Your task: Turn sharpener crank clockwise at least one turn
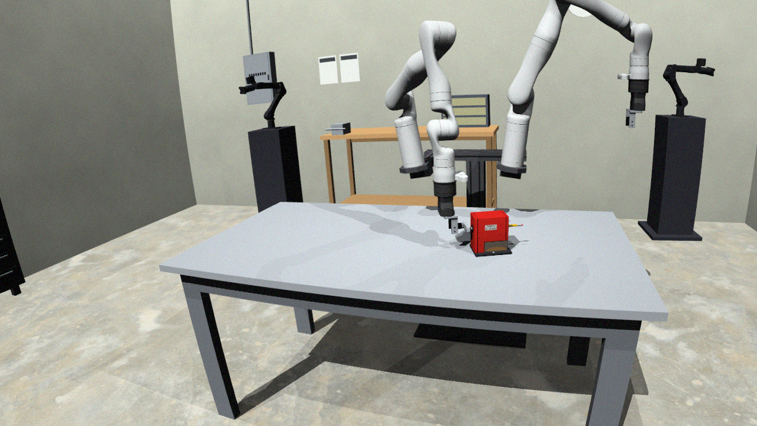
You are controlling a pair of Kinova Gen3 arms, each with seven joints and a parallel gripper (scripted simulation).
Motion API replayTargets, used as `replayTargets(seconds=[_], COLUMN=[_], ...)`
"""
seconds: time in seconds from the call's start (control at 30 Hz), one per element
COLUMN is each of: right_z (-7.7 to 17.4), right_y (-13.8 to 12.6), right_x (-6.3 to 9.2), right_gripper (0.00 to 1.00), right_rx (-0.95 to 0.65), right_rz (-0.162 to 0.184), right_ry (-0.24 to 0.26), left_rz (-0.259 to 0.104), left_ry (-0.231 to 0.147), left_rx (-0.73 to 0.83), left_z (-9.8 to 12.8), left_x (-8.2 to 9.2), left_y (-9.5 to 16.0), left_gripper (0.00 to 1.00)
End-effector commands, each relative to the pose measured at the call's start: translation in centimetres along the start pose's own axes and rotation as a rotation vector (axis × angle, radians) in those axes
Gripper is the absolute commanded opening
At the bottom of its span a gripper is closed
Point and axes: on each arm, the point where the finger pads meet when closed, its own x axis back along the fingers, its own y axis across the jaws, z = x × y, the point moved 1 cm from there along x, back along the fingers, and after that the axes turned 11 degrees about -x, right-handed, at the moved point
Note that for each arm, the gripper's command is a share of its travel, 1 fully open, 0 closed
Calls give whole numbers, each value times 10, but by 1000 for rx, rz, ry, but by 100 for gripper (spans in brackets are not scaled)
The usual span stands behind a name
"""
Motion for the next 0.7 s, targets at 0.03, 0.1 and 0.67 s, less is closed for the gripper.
replayTargets(seconds=[0.03, 0.1, 0.67], right_z=[0, 0, 0], right_y=[1, 1, 1], right_x=[1, 1, 9], right_gripper=[97, 97, 97], right_rx=[0, 0, 0], right_rz=[-1, -1, -1], right_ry=[1, 1, 1], left_rz=[0, 0, 0], left_ry=[-2, -2, -2], left_rx=[0, 0, 0], left_z=[0, 0, 0], left_x=[1, 1, 1], left_y=[0, 0, 0], left_gripper=[100, 100, 100])
